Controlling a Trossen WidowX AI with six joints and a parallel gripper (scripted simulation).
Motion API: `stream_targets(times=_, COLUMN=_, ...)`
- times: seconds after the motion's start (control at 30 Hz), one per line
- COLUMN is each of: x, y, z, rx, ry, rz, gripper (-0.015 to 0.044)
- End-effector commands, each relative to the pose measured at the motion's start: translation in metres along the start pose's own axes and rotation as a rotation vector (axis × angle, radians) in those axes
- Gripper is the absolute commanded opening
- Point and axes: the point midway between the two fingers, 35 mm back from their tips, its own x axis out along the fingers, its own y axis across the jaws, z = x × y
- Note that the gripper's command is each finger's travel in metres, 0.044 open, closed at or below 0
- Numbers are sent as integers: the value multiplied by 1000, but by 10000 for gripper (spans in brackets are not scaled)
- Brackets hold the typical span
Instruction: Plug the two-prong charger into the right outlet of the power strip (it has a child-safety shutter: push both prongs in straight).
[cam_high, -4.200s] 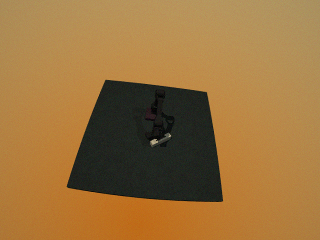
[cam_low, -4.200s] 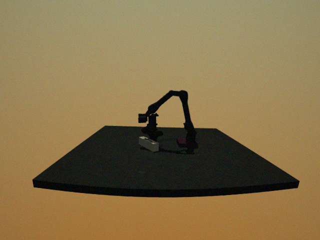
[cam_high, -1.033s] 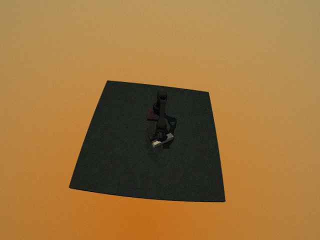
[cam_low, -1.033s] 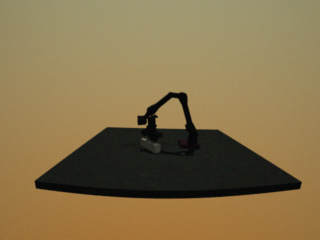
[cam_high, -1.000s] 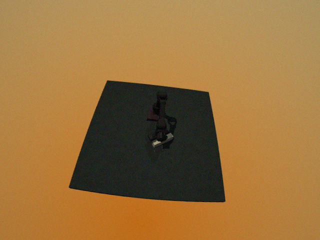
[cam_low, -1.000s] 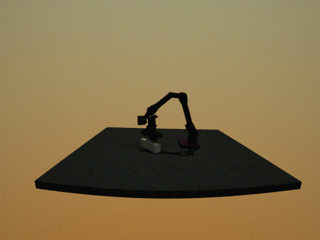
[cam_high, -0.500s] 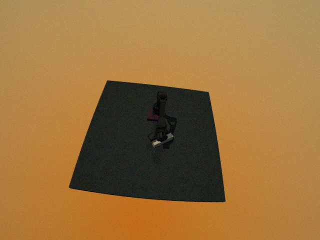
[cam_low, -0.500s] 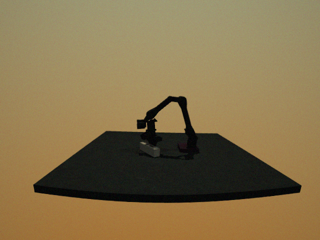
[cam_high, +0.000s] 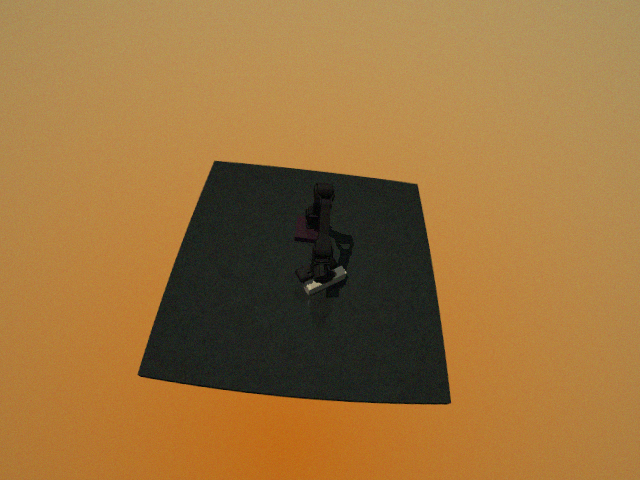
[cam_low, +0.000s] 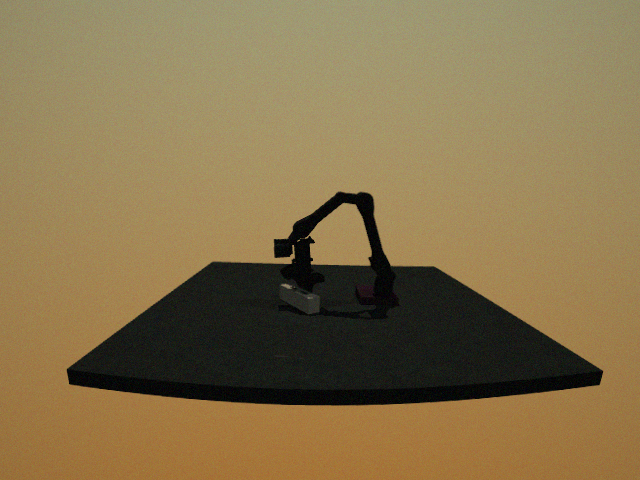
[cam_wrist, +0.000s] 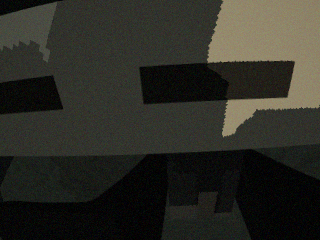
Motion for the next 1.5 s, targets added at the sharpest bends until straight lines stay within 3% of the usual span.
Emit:
stream_targets(times=0.0, x=1, y=0, z=7, rx=-4, ry=-28, rz=-1, gripper=0)
stream_targets(times=1.13, x=1, y=0, z=0, rx=0, ry=2, rz=1, gripper=0)
stream_targets(times=1.47, x=1, y=0, z=0, rx=0, ry=2, rz=1, gripper=263)
